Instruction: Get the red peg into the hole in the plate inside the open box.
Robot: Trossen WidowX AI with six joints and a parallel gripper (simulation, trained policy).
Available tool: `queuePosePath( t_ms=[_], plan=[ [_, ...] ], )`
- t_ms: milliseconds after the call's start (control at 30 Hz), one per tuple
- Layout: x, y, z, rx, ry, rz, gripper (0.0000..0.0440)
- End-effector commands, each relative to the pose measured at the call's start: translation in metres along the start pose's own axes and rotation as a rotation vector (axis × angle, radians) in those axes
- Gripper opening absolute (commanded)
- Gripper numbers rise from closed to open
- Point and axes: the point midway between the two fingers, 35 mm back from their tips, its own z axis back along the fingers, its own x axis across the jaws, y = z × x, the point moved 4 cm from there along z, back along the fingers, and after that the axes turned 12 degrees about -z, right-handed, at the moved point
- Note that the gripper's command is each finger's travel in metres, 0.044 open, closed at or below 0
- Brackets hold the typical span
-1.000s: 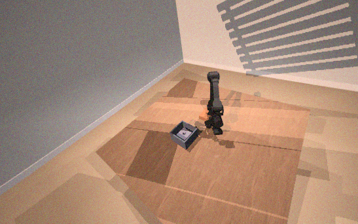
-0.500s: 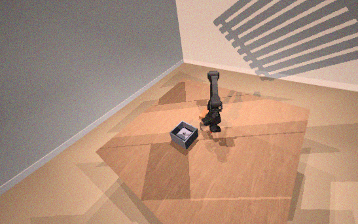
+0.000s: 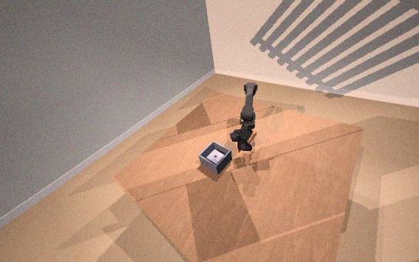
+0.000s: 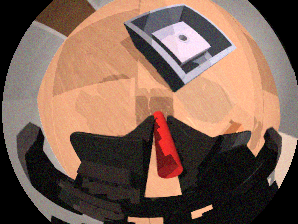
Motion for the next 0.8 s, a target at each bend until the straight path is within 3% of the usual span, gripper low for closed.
queuePosePath(
  t_ms=[0, 767],
  plan=[
    [0.001, -0.017, 0.002, -0.027, 0.011, -0.008, 0.0],
    [-0.004, -0.1, -0.021, -0.107, 0.042, -0.137, 0.0]
  ],
)
